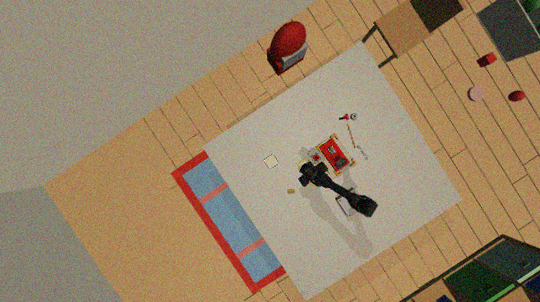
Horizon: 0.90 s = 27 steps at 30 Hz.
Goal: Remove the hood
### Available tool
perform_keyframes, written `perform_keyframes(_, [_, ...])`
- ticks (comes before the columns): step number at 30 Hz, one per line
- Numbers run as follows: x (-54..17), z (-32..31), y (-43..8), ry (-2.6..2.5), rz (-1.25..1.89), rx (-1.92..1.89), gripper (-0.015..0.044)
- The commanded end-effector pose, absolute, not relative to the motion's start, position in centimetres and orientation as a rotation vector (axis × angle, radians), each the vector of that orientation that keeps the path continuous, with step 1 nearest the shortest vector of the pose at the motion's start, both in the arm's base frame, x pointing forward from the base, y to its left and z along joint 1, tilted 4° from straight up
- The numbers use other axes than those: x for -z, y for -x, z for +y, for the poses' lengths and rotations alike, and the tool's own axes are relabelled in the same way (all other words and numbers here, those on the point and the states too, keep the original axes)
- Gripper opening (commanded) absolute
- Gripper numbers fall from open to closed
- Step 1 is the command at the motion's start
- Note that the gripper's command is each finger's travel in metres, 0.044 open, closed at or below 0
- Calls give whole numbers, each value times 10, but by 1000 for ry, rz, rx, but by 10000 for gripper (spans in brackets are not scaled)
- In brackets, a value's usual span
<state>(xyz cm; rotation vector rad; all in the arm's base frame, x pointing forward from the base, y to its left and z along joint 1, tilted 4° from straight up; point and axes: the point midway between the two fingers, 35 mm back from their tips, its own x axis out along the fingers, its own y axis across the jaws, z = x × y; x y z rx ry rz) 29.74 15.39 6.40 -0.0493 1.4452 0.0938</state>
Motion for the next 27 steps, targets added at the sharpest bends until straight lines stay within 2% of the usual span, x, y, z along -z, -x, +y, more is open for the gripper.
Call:
perform_keyframes(1, [-58,152,-295,55,1452,-90,0])
perform_keyframes(27, [-46,152,-296,56,1452,-90,0])
